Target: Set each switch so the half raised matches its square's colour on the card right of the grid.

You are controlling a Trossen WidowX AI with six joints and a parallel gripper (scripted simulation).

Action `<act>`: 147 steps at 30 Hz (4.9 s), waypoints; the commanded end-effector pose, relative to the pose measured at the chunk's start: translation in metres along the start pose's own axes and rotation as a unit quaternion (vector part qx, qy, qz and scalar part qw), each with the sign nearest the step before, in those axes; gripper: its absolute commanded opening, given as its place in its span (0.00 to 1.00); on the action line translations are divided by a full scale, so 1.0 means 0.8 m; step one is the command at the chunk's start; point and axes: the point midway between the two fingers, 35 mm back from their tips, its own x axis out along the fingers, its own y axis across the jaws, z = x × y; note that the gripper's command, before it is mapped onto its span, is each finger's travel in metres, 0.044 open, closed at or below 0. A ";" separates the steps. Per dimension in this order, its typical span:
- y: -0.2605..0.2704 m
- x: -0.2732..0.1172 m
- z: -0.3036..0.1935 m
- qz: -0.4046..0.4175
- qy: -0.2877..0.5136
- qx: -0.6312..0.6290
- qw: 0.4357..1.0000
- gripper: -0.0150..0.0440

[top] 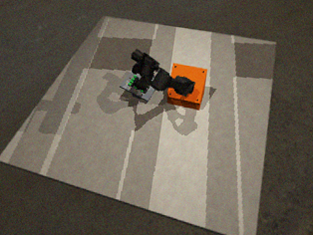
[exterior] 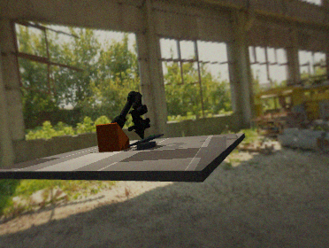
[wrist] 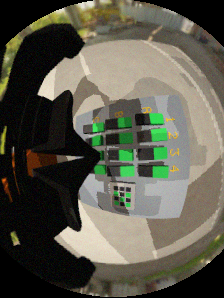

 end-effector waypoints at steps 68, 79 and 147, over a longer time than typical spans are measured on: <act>-0.026 -0.002 -0.026 0.001 -0.025 0.002 1.000 0.25; -0.026 -0.002 -0.026 0.001 -0.025 0.002 1.000 0.25; 0.013 -0.086 0.035 0.001 -0.013 0.002 1.000 0.25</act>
